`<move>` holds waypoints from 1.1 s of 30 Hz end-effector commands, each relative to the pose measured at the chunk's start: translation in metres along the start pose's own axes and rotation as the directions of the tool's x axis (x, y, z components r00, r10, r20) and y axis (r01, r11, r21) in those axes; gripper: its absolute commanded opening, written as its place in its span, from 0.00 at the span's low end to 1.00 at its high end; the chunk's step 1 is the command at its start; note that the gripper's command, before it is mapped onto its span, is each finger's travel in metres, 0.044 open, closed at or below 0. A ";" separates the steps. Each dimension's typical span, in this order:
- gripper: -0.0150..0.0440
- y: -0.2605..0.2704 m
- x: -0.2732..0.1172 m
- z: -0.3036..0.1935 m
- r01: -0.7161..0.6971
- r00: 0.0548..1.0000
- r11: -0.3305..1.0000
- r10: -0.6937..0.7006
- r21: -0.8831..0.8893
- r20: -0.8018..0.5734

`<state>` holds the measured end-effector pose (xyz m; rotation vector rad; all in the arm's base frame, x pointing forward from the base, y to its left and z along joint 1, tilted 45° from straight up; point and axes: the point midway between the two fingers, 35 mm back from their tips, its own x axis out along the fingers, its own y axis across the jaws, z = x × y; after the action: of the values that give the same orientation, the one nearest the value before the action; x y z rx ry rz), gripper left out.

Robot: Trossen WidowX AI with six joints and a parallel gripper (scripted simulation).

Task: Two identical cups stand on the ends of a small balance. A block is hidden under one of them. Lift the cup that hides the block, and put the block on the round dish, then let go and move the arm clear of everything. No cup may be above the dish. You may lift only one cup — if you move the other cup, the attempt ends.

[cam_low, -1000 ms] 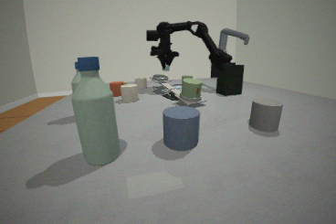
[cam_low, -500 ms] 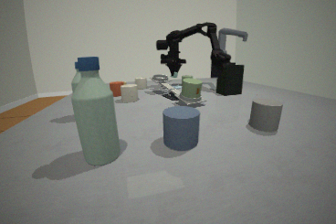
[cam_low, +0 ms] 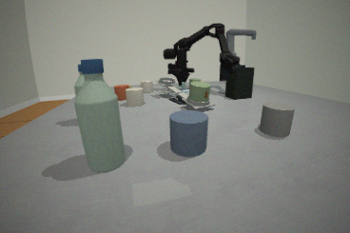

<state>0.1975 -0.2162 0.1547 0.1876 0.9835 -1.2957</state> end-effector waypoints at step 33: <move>1.00 0.012 0.009 -0.001 -0.025 0.999 0.996 0.027 -0.090 0.021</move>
<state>0.2010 -0.2246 0.1432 0.1583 0.9964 -1.2645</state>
